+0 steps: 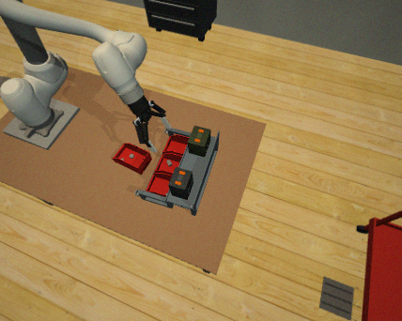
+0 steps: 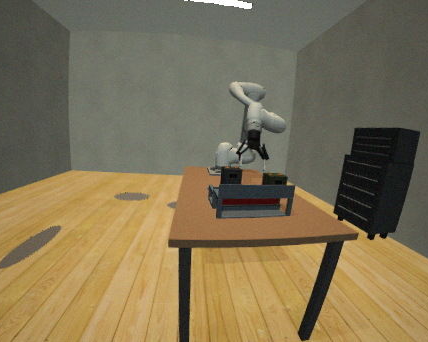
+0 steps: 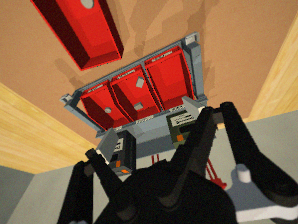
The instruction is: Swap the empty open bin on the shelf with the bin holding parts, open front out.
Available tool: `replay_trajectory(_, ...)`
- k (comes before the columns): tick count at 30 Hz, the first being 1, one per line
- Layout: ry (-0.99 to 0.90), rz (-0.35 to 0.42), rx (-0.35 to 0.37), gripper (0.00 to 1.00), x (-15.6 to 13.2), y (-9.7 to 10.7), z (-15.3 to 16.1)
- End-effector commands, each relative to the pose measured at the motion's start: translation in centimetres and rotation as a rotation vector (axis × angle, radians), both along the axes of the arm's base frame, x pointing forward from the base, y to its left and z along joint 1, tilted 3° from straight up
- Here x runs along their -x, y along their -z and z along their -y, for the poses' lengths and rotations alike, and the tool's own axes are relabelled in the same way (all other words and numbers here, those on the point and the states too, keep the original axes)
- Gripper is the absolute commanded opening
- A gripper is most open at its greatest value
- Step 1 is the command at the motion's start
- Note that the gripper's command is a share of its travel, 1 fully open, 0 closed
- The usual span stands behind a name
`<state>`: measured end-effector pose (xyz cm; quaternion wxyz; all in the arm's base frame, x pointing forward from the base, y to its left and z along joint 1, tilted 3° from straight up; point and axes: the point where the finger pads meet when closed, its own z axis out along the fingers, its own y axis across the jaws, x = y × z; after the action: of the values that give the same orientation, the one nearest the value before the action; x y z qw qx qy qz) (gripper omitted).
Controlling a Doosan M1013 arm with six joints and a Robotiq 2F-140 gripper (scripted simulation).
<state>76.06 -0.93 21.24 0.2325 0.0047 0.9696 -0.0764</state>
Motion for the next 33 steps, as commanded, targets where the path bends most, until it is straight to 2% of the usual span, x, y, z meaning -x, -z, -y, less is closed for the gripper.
replay_trajectory(1,-0.010,-0.002,0.006,1.00,0.04,0.24,-0.21)
replay_trajectory(11,-0.010,-0.002,0.006,1.00,0.04,0.24,-0.21)
replay_trajectory(12,-0.010,-0.002,0.006,0.10,0.04,0.24,-0.21)
replay_trajectory(33,-0.010,-0.002,0.006,0.10,0.04,0.24,-0.21)
